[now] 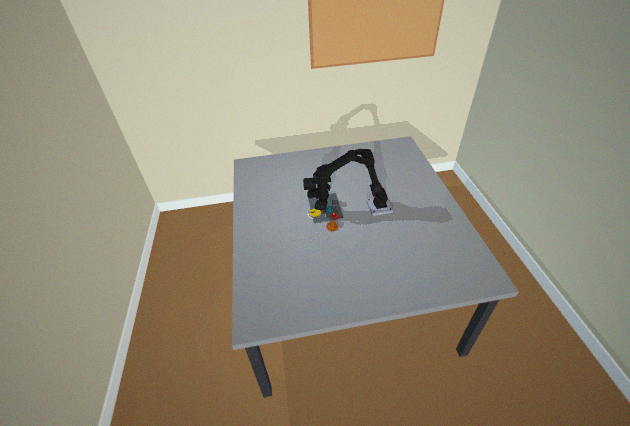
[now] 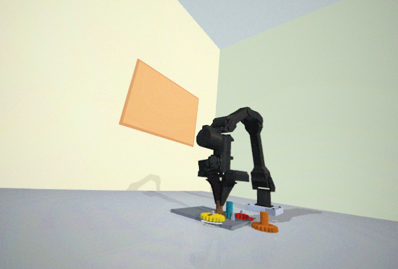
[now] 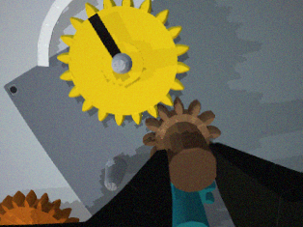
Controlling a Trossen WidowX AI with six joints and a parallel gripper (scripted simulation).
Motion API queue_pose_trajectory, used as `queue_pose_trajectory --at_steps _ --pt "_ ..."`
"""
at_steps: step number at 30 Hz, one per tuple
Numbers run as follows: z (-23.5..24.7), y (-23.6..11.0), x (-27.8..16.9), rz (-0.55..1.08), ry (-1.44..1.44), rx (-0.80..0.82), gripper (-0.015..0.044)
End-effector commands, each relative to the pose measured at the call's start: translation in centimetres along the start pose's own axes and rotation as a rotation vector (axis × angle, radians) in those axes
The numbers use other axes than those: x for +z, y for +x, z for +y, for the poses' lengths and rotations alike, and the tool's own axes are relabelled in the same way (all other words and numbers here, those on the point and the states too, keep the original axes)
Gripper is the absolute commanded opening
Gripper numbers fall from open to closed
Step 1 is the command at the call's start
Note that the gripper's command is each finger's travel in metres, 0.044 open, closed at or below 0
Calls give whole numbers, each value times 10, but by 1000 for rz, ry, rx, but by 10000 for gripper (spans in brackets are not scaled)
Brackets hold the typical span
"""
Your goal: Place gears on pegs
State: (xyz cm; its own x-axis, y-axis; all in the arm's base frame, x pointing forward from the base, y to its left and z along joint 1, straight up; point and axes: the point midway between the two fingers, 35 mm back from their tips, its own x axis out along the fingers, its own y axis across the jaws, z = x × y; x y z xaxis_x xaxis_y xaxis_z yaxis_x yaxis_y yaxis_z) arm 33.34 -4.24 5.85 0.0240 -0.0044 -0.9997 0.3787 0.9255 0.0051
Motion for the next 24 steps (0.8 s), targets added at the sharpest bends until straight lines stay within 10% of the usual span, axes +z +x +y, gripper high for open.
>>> queue_pose_trajectory --at_steps 1,5,19,24 --pt "0 1 0 0 -62 -1 53" --pt "0 -1 0 0 -3 -1 140" --pt "0 -48 0 0 117 -1 140" --pt "0 -82 -2 -7 95 2 271"
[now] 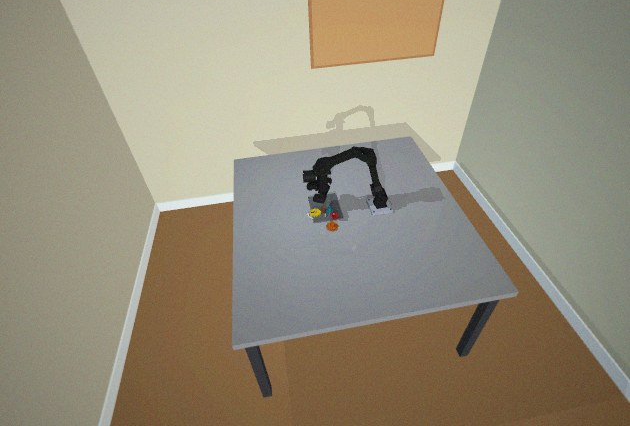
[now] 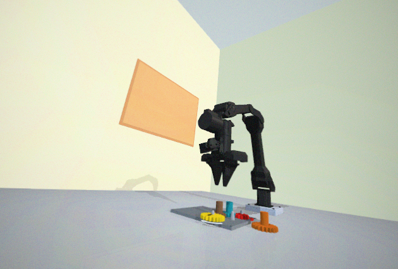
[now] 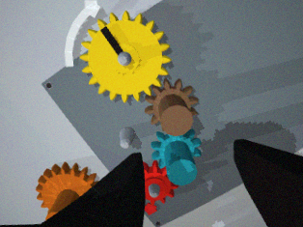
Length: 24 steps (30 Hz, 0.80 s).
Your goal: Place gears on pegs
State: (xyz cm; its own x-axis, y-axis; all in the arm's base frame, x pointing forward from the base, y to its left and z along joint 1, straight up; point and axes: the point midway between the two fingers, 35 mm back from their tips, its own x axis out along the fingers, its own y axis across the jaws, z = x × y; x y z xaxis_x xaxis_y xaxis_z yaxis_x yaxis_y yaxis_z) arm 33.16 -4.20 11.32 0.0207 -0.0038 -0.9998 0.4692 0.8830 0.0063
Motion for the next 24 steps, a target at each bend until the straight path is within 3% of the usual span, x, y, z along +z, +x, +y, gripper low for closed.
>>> queue_pose_trajectory --at_steps 1,7,24 --pt "-1 -33 -2 -10 -5 3 298" --pt "-1 -35 -3 -10 -5 3 440" --pt "-1 -35 -3 -10 -5 3 440"
